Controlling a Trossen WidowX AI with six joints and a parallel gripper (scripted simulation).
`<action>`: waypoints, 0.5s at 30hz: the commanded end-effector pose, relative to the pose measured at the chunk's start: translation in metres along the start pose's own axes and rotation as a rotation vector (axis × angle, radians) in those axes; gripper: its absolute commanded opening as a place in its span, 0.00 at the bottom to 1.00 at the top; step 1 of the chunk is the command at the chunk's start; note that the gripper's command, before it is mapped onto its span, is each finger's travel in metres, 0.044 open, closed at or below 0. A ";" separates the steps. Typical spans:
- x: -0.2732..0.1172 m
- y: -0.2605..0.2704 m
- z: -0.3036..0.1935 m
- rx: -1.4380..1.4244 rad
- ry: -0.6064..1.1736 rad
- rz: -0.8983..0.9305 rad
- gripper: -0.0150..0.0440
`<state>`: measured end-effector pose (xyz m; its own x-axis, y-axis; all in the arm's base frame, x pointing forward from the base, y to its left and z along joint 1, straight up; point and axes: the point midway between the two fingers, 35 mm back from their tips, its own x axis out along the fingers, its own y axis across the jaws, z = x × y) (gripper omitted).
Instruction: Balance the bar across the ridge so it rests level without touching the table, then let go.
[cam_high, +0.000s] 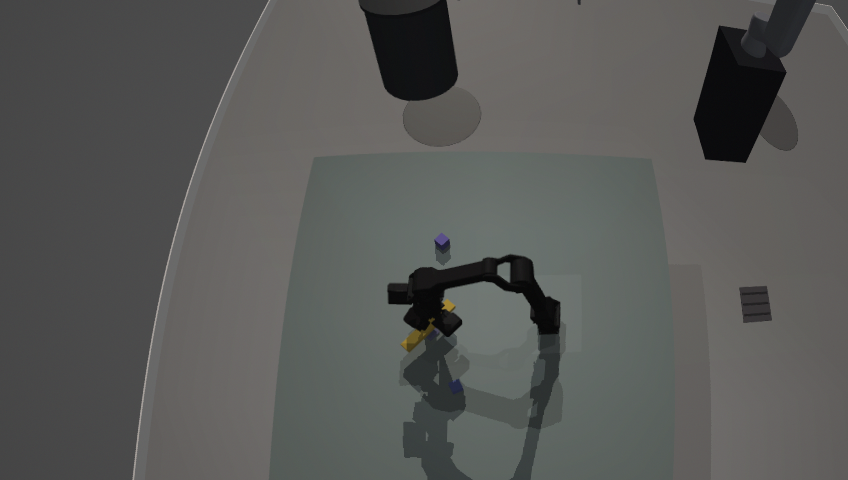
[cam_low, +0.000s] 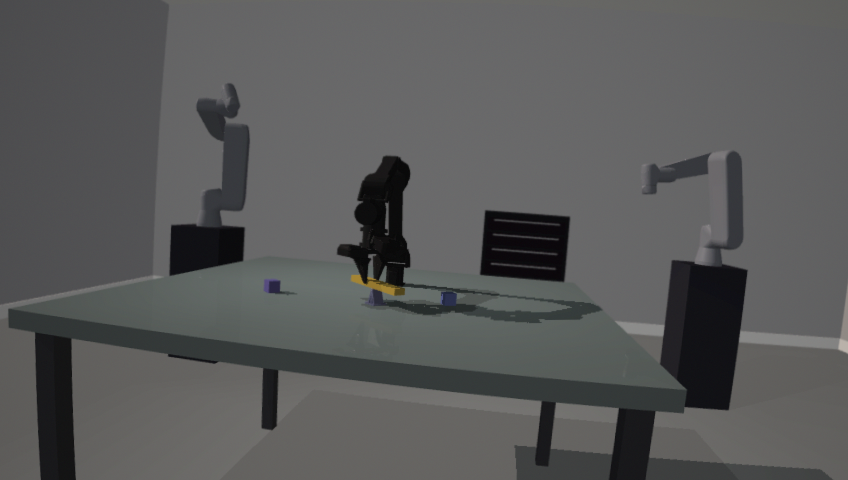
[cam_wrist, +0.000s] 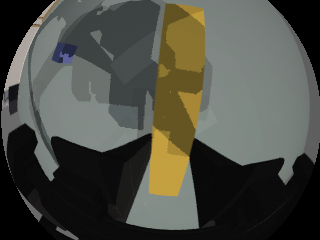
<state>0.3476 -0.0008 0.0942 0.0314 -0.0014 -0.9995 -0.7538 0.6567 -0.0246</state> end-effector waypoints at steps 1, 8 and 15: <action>0.002 0.000 0.000 0.002 -0.001 0.001 0.25; 0.002 0.000 0.000 0.002 -0.001 0.001 0.25; 0.003 0.000 0.000 0.002 -0.001 0.001 0.25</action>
<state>0.3476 -0.0008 0.0934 0.0318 -0.0011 -0.9995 -0.7536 0.6569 -0.0247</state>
